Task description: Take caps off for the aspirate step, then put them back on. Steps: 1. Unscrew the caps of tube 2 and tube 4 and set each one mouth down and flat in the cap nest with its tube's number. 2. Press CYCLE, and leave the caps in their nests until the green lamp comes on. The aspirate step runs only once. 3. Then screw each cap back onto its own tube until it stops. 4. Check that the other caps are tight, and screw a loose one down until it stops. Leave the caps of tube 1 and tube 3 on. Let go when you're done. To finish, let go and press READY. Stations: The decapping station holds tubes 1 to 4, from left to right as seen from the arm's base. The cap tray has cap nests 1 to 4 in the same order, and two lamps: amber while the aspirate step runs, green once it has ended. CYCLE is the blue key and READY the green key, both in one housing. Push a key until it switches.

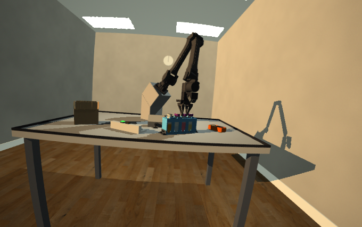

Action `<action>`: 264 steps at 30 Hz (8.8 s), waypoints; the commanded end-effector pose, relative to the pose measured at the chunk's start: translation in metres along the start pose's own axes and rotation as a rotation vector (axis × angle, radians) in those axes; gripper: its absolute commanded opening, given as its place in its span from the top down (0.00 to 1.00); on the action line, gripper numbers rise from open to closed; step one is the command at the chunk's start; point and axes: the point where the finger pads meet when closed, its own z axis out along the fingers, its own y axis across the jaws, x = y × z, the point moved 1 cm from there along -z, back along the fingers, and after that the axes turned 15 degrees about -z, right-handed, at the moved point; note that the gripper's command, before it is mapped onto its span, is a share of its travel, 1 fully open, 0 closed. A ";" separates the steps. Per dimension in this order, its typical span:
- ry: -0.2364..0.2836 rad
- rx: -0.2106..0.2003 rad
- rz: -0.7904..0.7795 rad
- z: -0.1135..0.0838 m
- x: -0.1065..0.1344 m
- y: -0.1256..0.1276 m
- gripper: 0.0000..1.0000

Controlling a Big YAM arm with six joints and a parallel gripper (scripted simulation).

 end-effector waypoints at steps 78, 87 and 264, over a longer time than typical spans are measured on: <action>-0.031 -0.005 0.962 -0.033 -0.011 -0.003 0.51; -0.046 -0.007 0.956 -0.057 -0.019 -0.003 0.51; -0.015 0.010 0.835 0.048 0.267 -0.317 1.00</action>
